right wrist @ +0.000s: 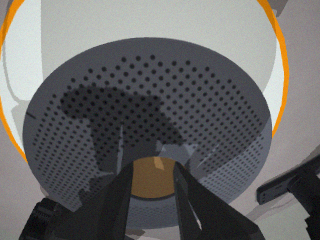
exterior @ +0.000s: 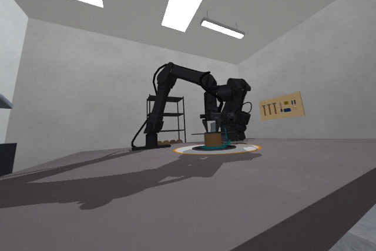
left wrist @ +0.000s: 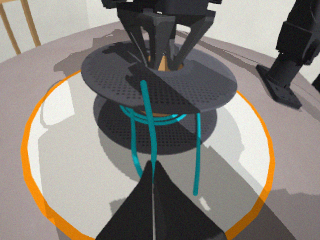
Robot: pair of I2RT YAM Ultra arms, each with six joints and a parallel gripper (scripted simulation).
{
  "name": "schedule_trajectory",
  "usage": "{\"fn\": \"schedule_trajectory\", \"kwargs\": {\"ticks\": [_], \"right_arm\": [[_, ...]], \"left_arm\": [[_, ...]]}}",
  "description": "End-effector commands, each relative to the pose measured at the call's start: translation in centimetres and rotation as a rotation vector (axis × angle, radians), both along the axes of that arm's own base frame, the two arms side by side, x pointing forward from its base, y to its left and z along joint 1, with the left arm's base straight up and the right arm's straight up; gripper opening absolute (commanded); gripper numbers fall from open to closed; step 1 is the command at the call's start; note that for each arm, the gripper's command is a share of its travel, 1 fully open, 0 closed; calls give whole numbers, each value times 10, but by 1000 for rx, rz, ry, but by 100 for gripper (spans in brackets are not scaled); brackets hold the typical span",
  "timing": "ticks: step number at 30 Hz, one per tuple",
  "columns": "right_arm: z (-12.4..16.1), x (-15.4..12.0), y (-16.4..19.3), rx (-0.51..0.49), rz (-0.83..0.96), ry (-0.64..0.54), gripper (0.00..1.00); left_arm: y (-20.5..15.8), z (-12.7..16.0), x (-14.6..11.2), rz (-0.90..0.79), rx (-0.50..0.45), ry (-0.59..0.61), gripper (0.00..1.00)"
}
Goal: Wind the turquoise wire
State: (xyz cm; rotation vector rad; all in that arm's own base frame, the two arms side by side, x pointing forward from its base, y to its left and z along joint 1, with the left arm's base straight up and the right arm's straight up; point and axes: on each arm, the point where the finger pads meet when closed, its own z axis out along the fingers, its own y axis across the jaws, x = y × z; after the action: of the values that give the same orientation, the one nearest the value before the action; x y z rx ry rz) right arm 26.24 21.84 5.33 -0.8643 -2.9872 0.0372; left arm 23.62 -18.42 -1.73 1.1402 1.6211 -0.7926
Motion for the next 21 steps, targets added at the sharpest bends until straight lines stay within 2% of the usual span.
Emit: {"fn": "schedule_trajectory", "kwargs": {"ticks": [1,10,21], "right_arm": [[14,8,1,14,-1,-37,52],[14,8,1,14,-1,-37,52],[14,8,1,14,-1,-37,52]], "left_arm": [[-6,-9,-17,-15,4,72,0],[-16,-16,-16,-15,14,111,0],[-38,-8,7,-15,1,58,0]]}}
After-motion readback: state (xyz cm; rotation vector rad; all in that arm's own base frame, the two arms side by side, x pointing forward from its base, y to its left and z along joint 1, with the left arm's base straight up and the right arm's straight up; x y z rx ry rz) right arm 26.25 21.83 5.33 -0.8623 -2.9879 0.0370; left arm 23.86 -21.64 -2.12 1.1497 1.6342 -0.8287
